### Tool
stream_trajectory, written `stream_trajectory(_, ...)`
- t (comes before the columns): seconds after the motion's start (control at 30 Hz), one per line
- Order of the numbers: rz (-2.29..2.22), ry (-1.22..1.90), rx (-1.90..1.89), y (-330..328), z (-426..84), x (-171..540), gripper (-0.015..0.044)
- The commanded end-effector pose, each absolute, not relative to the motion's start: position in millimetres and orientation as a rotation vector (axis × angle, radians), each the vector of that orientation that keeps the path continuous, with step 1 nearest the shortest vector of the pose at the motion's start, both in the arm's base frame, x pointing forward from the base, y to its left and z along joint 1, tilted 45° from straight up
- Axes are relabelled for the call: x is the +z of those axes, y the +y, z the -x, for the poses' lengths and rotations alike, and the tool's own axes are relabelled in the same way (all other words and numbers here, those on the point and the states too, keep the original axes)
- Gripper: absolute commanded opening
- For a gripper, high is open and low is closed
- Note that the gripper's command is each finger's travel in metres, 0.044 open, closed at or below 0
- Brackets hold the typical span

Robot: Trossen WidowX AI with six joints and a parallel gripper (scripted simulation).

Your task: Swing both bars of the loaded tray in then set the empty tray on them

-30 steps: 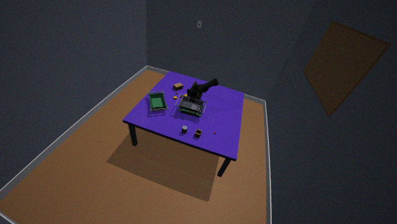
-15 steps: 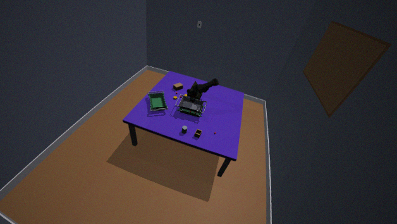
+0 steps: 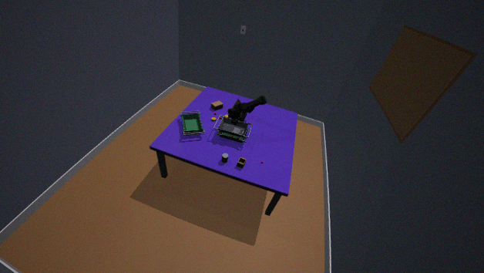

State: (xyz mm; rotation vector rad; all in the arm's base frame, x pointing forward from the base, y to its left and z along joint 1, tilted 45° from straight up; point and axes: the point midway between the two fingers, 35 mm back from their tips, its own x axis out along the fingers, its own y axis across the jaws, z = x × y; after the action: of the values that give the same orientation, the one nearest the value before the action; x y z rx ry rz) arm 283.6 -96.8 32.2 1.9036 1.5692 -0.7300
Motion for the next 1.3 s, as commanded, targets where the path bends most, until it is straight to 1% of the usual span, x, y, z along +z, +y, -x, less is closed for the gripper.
stream_trajectory(0.0, -1.886, 1.596, -0.727, -90, -282, 31, 0.0)
stream_trajectory(0.4, -1.903, 1.57, -0.73, -96, -284, 32, 0.0)
stream_trajectory(0.7, -1.887, 1.596, -0.726, -83, -282, 26, 0.0)
stream_trajectory(1.27, -1.886, 1.597, -0.726, -82, -282, 25, 0.0)
